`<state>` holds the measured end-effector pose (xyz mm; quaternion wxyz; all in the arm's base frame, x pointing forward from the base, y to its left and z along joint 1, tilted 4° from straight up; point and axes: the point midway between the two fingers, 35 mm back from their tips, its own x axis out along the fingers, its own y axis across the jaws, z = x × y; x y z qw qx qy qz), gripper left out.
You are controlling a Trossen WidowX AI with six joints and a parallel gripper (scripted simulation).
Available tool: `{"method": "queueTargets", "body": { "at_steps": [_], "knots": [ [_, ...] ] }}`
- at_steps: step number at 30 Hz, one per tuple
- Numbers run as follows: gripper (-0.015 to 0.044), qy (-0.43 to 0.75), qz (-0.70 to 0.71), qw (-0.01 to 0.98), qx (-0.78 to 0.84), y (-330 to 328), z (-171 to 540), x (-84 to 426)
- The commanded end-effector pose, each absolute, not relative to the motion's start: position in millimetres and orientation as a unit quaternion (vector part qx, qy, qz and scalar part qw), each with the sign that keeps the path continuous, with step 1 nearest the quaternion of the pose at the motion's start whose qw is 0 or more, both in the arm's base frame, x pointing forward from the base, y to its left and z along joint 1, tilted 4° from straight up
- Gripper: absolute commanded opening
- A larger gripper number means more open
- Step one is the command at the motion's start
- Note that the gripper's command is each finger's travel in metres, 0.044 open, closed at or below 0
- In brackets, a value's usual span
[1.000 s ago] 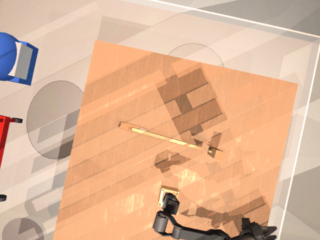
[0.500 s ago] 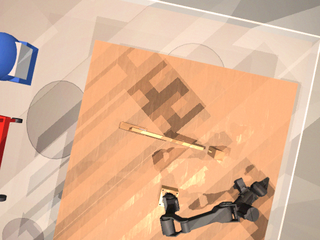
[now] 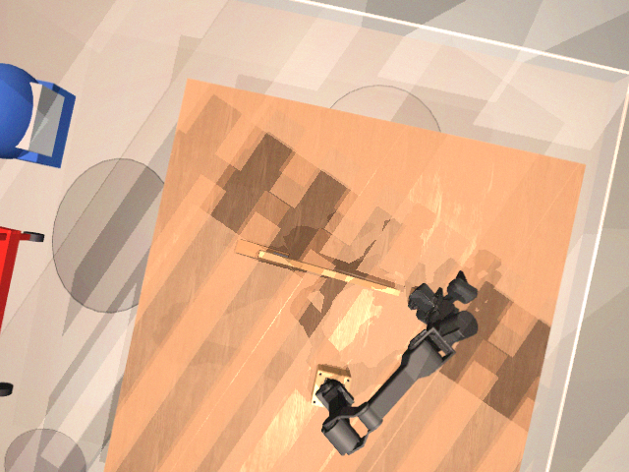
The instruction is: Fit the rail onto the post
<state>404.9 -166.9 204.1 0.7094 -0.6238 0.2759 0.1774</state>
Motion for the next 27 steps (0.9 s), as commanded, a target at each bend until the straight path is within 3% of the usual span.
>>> {"method": "queueTargets", "body": {
  "at_steps": [1, 8, 15, 27],
  "knots": [
    [0.044, 0.293, 0.233, 0.711, -0.596, -121.9, 184.0, 414.3],
    [0.044, 0.355, 0.353, 0.66, -0.56, -60.8, 132.4, 401.8],
    [0.044, 0.442, 0.505, 0.525, -0.523, 15.0, 79.0, 348.7],
    [0.044, 0.45, 0.518, 0.509, -0.521, 20.9, 69.7, 339.3]
  ]
}}
